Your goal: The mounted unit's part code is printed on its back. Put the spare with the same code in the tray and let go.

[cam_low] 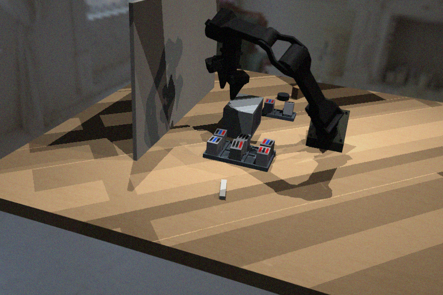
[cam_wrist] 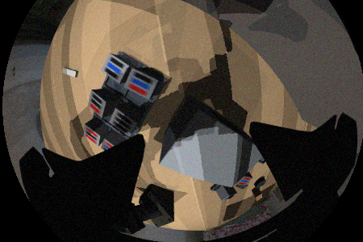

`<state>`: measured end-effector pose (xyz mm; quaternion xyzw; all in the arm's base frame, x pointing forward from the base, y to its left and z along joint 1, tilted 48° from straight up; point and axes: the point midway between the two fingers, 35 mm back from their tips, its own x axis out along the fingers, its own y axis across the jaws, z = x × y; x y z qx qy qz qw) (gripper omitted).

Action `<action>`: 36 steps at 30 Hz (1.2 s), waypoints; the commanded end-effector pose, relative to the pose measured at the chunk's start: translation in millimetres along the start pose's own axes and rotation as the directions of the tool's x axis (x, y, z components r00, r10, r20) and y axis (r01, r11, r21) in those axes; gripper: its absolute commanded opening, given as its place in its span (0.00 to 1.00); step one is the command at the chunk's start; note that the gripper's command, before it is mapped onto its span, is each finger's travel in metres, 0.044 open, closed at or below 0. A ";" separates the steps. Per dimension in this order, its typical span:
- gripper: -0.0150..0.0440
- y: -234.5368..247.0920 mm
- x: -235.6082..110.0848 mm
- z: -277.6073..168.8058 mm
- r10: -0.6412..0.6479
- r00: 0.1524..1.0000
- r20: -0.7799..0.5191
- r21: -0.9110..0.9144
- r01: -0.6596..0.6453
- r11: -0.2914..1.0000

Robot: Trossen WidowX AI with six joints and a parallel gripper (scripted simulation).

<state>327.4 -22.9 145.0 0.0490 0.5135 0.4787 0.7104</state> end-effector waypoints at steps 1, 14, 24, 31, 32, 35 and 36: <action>1.00 56.5 2.3 -7.6 -0.001 1.000 0.007 -0.381 0.004 0.924; 1.00 119.8 11.6 -27.4 -0.010 1.000 0.019 -0.779 0.021 0.627; 0.76 114.5 51.1 -17.6 0.037 0.999 -0.008 -0.753 -0.030 0.657; 0.76 115.1 53.8 -18.7 0.036 0.999 -0.008 -0.753 -0.030 0.657; 0.76 114.9 55.1 -18.7 0.035 0.999 -0.009 -0.753 -0.030 0.657; 0.76 114.5 59.9 -18.5 0.034 0.999 -0.010 -0.753 -0.030 0.657; 0.76 114.4 61.6 -18.5 0.034 0.999 -0.010 -0.753 -0.029 0.657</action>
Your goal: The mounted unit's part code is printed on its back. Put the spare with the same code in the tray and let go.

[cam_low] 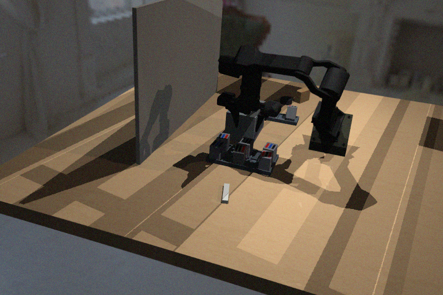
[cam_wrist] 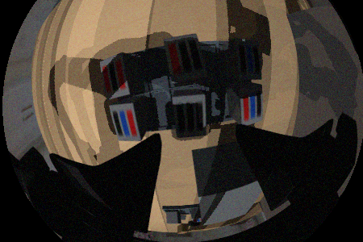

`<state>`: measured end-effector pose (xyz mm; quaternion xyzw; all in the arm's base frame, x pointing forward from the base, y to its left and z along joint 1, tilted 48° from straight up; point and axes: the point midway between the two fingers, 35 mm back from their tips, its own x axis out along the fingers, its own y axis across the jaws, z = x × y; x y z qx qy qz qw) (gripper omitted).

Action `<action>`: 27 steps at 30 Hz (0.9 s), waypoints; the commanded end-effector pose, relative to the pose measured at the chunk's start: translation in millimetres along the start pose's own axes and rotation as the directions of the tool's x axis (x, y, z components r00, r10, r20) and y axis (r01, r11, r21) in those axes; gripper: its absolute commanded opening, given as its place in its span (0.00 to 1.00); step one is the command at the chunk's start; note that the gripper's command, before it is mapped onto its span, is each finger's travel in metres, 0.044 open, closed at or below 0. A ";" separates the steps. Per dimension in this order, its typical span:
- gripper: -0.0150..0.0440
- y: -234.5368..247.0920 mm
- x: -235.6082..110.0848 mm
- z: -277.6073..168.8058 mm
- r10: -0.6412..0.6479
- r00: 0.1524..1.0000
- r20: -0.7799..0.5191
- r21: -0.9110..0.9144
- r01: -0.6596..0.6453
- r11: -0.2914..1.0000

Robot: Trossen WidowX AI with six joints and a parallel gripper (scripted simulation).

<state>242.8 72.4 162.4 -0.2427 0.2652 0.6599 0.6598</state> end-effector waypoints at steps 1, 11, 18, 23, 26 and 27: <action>0.76 0.7 6.7 -0.7 0.003 1.000 0.003 0.007 -0.003 1.000; 0.76 -0.2 23.0 -1.1 0.002 1.000 0.000 0.007 -0.002 1.000; 0.76 -0.3 34.2 -1.0 0.002 1.000 0.000 0.006 -0.002 1.000; 0.76 0.0 42.3 -0.8 0.002 1.000 0.000 0.006 -0.002 1.000; 0.76 0.2 47.0 -0.7 0.002 1.000 0.001 0.006 -0.002 1.000; 0.76 0.4 48.6 -0.6 0.002 1.000 0.001 0.006 -0.002 1.000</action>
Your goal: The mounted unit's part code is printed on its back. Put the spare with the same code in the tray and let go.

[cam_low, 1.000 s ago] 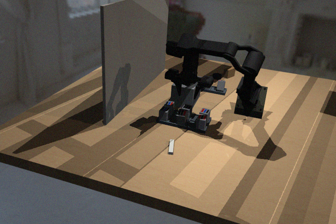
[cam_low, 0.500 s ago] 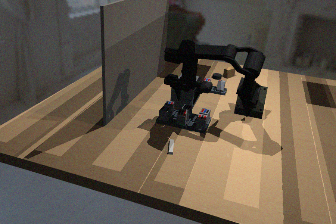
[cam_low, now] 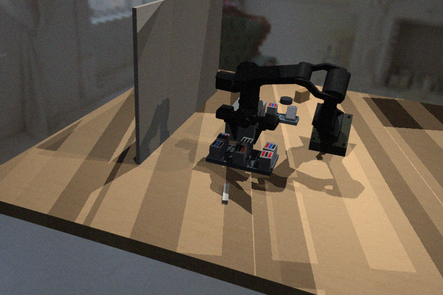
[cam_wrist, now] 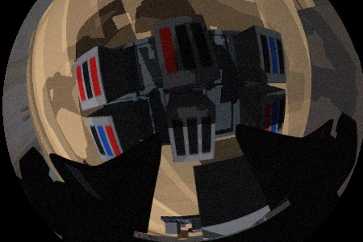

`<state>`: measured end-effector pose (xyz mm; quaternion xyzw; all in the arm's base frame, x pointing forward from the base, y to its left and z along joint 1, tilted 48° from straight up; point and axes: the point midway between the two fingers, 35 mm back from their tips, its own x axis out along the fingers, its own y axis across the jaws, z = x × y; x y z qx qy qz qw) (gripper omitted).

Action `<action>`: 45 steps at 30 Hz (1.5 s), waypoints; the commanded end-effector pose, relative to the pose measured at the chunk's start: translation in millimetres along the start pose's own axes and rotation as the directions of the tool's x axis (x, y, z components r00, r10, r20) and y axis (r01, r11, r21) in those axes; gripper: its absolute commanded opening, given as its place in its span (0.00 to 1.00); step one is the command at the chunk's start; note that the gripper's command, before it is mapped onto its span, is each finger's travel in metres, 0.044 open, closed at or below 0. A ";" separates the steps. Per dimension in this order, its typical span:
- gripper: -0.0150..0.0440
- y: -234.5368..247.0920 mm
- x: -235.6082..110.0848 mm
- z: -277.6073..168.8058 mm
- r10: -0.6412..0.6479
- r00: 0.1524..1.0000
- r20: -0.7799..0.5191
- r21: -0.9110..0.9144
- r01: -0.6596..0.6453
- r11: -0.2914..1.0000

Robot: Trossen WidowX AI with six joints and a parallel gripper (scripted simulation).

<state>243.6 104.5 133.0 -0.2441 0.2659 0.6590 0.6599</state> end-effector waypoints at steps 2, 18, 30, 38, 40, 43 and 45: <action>0.76 1.9 8.3 -0.2 0.003 1.000 0.005 0.006 -0.003 1.000; 0.76 5.3 30.8 1.5 0.004 1.000 0.013 0.006 -0.004 1.000; 0.53 4.3 29.9 1.8 0.002 1.000 0.009 0.001 -0.002 1.000; 0.37 4.3 29.9 1.8 0.002 1.000 0.009 0.001 -0.002 1.000; 0.28 4.3 29.9 1.8 0.002 1.000 0.009 0.001 -0.002 1.000; 0.25 4.3 29.9 1.8 0.002 1.000 0.009 0.001 -0.002 1.000; 0.25 4.3 29.9 1.8 0.002 1.000 0.009 0.001 -0.002 1.000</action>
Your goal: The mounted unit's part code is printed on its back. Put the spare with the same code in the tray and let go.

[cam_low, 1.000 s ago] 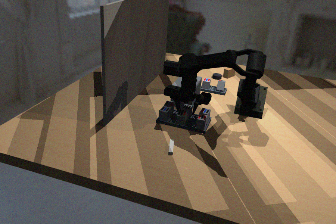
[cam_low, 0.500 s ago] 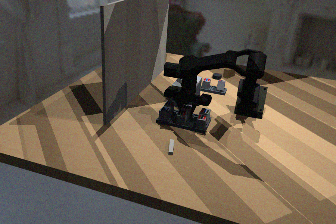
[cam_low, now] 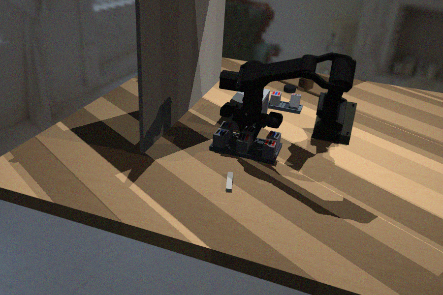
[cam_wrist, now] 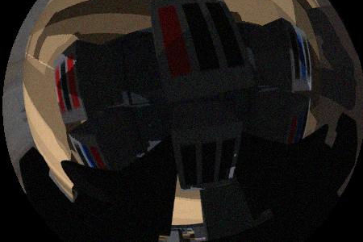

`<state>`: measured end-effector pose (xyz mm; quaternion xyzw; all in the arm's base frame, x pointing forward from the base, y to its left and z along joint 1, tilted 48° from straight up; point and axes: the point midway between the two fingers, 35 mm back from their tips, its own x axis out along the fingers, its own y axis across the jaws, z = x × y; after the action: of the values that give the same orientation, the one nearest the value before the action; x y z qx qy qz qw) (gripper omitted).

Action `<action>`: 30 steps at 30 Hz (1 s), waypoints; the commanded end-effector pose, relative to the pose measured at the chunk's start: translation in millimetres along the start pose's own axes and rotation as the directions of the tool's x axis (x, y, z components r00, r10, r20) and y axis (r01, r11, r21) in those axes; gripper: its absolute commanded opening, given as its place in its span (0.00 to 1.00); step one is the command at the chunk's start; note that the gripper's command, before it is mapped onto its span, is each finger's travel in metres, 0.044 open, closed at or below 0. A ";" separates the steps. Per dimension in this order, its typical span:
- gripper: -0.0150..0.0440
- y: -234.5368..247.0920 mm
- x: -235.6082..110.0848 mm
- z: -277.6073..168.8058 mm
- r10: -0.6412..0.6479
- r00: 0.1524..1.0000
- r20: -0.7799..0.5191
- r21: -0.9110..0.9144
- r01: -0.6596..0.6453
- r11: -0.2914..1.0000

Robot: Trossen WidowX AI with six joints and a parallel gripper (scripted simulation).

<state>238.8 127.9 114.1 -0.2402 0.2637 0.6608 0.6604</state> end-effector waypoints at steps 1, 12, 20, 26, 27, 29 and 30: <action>0.25 -0.2 -0.1 0.1 0.000 1.000 0.000 -0.001 0.000 1.000; 0.25 -3.0 -41.8 -2.2 0.000 1.000 -0.008 0.003 0.000 1.000; 0.25 0.4 -78.9 -1.0 0.003 1.000 0.000 0.006 -0.003 1.000; 0.25 2.0 -82.8 -2.0 -0.001 1.000 0.001 0.008 0.001 1.000; 0.25 2.9 -88.1 -2.2 -0.003 1.000 -0.001 0.004 0.004 1.000; 0.25 5.1 -98.6 -2.5 -0.009 1.000 -0.004 -0.002 0.009 1.000; 0.25 6.3 -103.8 -2.5 -0.012 1.000 -0.005 -0.005 0.012 1.000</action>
<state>233.8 59.9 171.5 -0.2355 0.2667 0.6623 0.6594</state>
